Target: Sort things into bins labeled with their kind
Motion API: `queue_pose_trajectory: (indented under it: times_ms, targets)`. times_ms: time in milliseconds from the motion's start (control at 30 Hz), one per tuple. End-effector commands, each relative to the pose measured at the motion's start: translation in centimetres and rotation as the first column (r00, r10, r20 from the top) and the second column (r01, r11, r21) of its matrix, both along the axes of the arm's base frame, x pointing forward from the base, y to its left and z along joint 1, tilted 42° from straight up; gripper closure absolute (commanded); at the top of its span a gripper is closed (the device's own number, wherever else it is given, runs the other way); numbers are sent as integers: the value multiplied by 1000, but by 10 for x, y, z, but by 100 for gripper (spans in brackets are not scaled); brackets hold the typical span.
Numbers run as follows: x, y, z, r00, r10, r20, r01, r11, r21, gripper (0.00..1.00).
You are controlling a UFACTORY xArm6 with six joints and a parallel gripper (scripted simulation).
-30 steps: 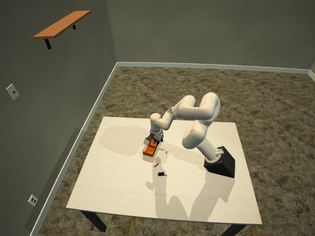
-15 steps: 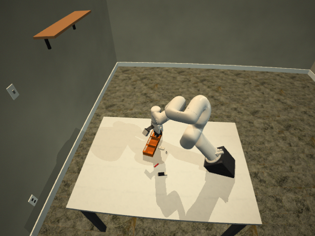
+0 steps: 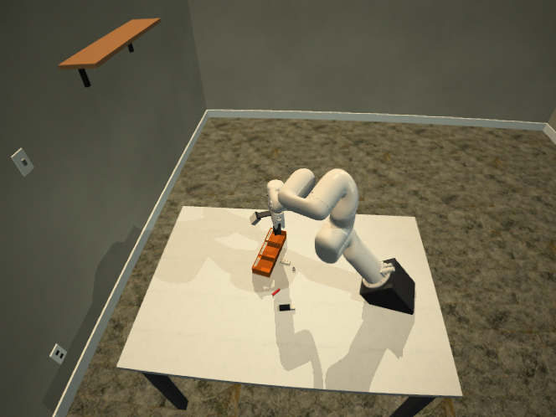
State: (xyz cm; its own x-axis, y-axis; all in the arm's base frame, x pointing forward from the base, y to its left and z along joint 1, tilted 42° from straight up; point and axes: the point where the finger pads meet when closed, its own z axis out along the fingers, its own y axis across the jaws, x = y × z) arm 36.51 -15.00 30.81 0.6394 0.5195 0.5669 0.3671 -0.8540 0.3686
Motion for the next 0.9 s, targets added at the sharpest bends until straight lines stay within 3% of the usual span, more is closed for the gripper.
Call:
queue_pose_trajectory:
  times_ms: [0,233,300,333,533,800,867]
  targets:
    - [1,-1,2,993,-115,-3,114,988,105,100]
    - [1,-1,2,963,-269,-22,265,928,261,100]
    - [1,-1,2,963,-269,-22,265,928,261,100]
    - [1,-1,2,944,-329,-38,324,890,321,100]
    - [1,-1,2,900,-430,-76,420,803,422,100]
    - [1,-1,2,811,-564,-157,544,627,557,100]
    - [1,-1,2,811,-564,-157,544,627,557,100]
